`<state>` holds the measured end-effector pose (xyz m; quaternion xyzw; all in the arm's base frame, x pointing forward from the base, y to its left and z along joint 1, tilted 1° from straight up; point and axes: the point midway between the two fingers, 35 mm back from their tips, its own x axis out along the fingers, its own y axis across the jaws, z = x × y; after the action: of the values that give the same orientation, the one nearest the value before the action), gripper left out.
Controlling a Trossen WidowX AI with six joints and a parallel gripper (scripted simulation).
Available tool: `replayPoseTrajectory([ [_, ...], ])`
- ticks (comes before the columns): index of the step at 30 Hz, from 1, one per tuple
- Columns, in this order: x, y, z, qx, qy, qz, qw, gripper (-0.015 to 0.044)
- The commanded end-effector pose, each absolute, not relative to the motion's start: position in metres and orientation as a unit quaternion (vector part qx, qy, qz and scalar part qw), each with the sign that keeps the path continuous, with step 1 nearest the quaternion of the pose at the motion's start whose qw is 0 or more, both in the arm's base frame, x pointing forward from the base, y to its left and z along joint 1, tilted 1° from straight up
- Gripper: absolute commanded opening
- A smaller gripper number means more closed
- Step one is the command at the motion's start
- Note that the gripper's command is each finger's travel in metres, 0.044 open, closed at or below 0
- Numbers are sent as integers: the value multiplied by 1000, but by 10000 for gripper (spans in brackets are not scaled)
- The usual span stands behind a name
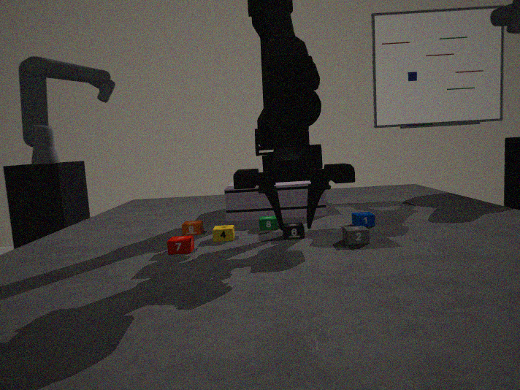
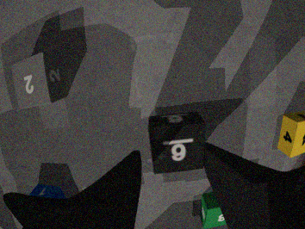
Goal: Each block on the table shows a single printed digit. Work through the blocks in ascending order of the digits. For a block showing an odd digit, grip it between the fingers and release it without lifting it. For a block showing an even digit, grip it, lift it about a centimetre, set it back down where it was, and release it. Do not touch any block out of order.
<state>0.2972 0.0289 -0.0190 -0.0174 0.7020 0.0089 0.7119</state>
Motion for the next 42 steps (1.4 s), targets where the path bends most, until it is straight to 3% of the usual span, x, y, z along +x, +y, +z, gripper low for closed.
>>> replayPoseTrajectory([
  [1, 297, 29, -21, -17, 704, 7, 710, 120],
  [42, 297, 29, -7, -17, 704, 7, 710, 120],
])
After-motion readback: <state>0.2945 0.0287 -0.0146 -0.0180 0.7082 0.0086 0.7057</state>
